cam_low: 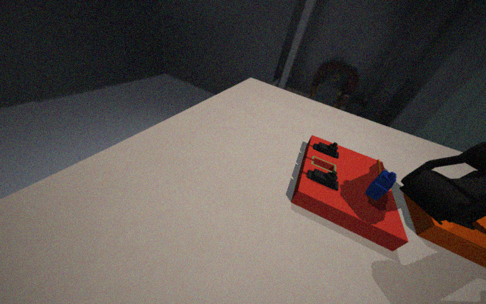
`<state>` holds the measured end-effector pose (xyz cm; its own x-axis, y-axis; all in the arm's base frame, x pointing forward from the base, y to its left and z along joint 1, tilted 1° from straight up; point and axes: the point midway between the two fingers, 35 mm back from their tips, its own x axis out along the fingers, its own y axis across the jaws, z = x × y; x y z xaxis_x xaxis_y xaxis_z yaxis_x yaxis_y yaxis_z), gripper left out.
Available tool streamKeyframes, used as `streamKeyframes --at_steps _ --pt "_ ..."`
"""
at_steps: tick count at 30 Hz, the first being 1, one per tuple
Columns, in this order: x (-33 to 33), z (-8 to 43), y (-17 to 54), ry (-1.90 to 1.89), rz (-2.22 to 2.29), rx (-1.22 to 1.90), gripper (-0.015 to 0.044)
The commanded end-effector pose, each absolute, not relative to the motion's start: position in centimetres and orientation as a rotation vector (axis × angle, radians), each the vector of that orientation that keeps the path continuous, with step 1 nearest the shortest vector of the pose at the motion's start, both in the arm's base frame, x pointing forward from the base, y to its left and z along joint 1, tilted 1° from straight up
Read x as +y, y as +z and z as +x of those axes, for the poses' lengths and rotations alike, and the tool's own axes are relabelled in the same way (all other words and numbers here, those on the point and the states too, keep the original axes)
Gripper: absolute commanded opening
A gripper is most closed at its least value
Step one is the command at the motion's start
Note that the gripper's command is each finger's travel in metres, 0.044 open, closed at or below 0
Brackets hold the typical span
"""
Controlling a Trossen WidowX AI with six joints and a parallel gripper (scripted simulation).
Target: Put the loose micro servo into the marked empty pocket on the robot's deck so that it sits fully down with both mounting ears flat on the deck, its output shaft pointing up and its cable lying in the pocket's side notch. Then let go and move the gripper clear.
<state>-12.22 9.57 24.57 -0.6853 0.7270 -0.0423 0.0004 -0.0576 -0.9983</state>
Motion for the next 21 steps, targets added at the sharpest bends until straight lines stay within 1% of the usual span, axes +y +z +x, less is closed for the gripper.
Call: streamKeyframes --at_steps 1,2,11,21 --pt "9.5 -12.3 24.6 1.803 -0.773 -1.697 0.0426" --pt "9.4 -12.4 24.6 1.815 -0.765 -1.698 0.044" --pt "5.8 -14.9 24.4 2.088 -0.6 -1.718 0.044" --pt "0.4 -16.6 23.9 2.474 -0.424 -1.69 0.044"
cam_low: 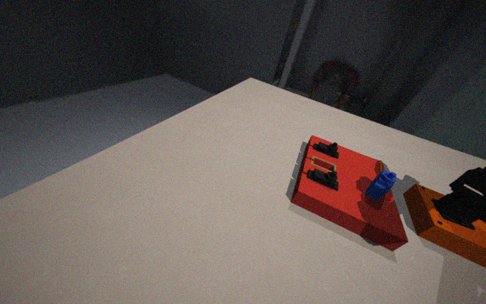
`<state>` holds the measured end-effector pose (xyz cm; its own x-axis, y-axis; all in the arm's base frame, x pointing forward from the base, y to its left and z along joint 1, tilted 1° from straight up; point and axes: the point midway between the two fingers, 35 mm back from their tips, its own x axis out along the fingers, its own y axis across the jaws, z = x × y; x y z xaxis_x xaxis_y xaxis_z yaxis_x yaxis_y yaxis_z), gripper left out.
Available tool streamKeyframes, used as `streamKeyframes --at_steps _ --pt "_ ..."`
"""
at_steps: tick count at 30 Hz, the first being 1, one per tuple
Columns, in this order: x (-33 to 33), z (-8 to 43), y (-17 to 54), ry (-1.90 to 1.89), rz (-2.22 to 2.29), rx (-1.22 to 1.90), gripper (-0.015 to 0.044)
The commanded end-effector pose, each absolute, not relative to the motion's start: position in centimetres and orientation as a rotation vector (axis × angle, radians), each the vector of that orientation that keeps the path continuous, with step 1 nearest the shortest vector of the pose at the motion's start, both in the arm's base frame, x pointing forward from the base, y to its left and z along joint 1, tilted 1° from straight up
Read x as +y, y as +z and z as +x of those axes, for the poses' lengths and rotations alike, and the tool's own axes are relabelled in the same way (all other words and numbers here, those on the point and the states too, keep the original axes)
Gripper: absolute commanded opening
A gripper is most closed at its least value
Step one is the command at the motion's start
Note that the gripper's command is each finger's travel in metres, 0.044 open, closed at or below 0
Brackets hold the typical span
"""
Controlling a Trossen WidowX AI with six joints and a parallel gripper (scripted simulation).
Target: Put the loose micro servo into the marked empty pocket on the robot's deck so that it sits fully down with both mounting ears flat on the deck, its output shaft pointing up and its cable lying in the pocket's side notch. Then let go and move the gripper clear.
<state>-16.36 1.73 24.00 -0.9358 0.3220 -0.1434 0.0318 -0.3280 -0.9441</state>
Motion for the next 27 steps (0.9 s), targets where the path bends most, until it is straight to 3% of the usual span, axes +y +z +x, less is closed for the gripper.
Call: streamKeyframes --at_steps 1,14,27 --pt "-0.2 -16.7 23.8 2.513 -0.411 -1.684 0.044" --pt "-7.9 -15.6 22.7 3.035 -0.336 -1.571 0.044" --pt "-14.9 -10.7 20.9 3.524 -0.545 -1.404 0.044"
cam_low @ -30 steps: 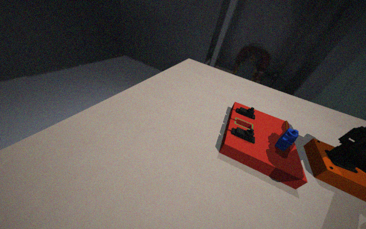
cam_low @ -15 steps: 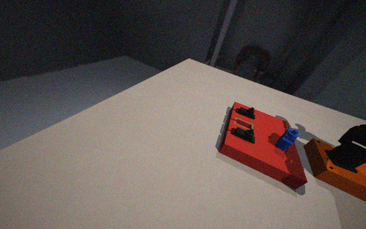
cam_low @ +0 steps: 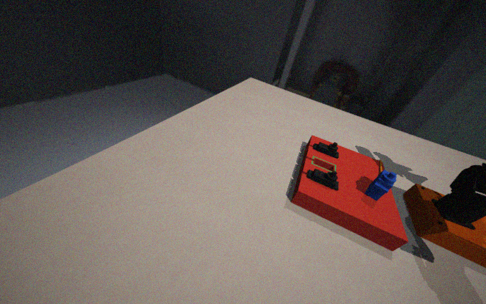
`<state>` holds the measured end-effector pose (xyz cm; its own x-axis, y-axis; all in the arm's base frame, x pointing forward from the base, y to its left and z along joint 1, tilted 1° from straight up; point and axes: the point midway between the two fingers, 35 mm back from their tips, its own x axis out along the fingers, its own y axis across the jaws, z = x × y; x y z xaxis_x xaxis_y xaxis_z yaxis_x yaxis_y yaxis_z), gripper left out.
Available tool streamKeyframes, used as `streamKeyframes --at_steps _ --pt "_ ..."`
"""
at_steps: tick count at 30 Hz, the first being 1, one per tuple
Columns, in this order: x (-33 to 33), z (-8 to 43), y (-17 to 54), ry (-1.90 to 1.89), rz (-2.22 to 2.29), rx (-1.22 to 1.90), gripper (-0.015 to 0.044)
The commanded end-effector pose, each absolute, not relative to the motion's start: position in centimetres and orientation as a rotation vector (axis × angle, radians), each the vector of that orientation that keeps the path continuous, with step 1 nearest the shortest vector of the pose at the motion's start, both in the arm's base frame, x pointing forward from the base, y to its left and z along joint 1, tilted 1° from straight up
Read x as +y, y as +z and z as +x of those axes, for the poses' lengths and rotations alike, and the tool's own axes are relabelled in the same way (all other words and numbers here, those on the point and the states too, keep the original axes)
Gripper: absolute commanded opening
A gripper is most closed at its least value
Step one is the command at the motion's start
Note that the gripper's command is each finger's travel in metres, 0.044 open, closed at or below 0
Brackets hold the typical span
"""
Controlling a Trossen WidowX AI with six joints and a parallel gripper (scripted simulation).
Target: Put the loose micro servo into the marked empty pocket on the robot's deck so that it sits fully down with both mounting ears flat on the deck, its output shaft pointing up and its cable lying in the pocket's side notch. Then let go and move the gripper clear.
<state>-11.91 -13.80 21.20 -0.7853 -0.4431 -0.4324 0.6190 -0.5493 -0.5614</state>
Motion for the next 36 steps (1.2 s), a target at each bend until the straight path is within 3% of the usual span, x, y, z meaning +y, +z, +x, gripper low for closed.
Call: streamKeyframes --at_steps 1,20,36 --pt "-15.3 -10.2 20.7 -2.23 0.363 0.871 0.044" --pt "-18.7 4.0 17.2 -1.734 0.812 0.564 0.044" --pt "-9.5 16.4 13.9 -1.45 1.341 0.707 0.044"
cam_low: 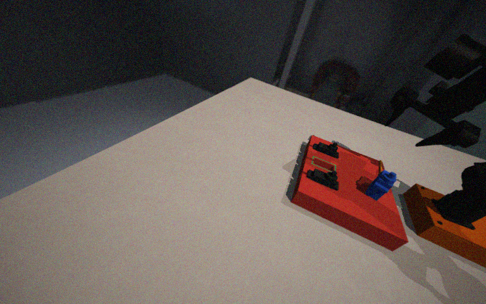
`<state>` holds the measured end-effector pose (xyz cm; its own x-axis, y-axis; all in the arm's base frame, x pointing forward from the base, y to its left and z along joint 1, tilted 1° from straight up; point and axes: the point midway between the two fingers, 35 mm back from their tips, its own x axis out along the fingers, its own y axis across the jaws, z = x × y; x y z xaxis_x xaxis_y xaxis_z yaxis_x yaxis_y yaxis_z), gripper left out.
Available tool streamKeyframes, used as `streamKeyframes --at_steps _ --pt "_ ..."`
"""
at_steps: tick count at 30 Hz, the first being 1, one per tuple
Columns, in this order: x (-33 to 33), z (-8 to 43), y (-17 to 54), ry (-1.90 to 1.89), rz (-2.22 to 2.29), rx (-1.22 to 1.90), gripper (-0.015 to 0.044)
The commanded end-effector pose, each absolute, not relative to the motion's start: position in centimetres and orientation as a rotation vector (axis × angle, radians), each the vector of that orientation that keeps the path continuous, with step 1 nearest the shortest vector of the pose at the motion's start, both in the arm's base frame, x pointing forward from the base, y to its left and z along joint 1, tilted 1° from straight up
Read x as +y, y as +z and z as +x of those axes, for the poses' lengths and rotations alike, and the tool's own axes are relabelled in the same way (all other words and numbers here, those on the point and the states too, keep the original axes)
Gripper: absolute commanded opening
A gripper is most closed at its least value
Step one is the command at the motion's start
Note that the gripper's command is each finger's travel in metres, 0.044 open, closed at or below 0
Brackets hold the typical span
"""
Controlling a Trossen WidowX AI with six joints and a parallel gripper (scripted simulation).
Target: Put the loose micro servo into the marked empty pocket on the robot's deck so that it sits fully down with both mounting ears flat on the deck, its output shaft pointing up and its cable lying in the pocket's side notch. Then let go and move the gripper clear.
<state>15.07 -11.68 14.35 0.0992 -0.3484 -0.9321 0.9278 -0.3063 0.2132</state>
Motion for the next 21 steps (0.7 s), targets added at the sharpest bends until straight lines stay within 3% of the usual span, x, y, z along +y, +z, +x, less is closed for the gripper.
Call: streamKeyframes --at_steps 1,10,21 --pt "-8.5 16.9 13.7 -1.448 1.371 0.73 0.044" --pt "0.6 18.6 12.5 -1.535 1.547 0.939 0.044" --pt "0.9 18.6 10.0 -1.539 1.549 0.943 0.044"
